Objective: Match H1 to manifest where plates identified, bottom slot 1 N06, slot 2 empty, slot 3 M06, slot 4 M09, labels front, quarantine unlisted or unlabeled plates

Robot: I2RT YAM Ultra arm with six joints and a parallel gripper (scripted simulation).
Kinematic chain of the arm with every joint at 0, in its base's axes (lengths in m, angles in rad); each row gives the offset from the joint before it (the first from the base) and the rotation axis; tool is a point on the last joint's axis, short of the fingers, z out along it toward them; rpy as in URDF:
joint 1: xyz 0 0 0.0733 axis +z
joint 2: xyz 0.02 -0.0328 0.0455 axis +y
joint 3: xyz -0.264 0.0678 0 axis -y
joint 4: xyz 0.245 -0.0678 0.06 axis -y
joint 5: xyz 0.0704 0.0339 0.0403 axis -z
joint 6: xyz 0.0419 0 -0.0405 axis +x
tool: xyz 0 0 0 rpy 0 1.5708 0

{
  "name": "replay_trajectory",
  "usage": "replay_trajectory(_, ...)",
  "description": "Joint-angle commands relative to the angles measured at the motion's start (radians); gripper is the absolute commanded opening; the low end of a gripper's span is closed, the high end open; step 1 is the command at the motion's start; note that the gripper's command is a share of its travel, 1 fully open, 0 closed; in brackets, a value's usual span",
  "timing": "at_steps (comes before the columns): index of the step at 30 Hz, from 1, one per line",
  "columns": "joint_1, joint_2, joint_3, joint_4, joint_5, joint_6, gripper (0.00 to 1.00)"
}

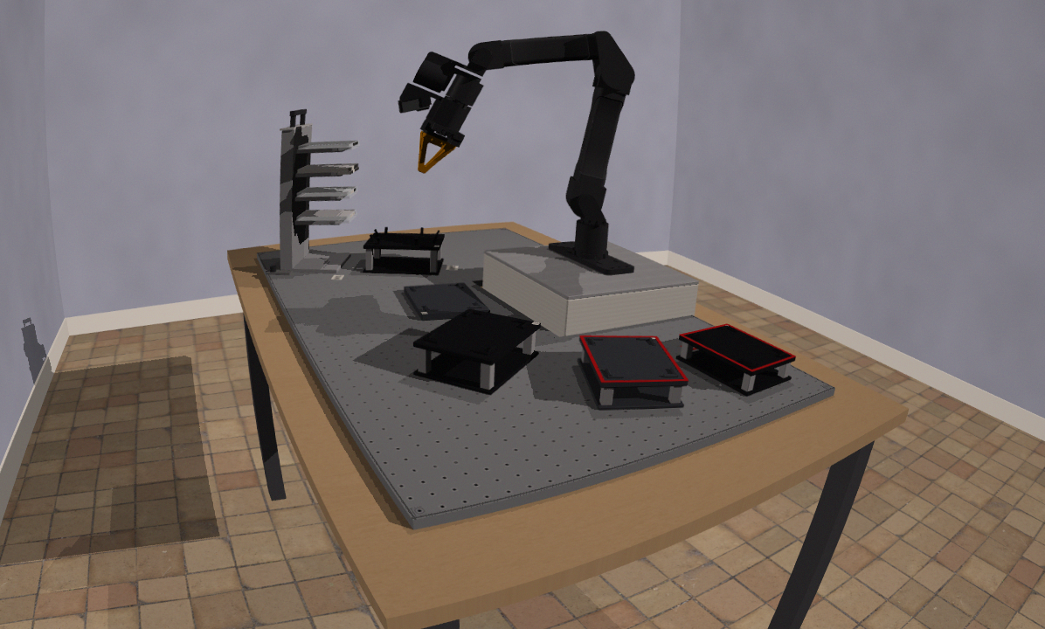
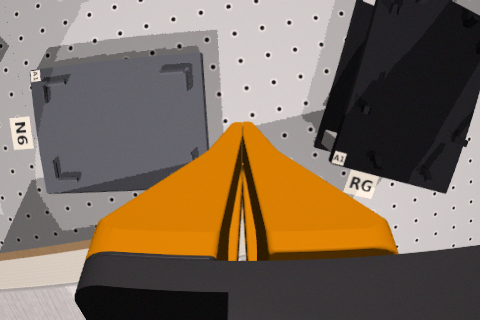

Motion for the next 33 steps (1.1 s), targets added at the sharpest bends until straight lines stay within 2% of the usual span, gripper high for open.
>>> replay_trajectory(1, 0.006, -0.050, -0.033, 0.102, -0.011, 0.031, 0.00)
replay_trajectory(15, 0.021, -0.223, -0.274, 0.381, 0.021, 0.141, 0.00)
replay_trajectory(17, 0.021, -0.223, -0.274, 0.381, 0.021, 0.141, 0.00)
replay_trajectory(32, 0.060, -0.380, -0.524, 0.700, 0.095, 0.265, 0.00)
replay_trajectory(33, 0.060, -0.380, -0.524, 0.700, 0.095, 0.265, 0.00)
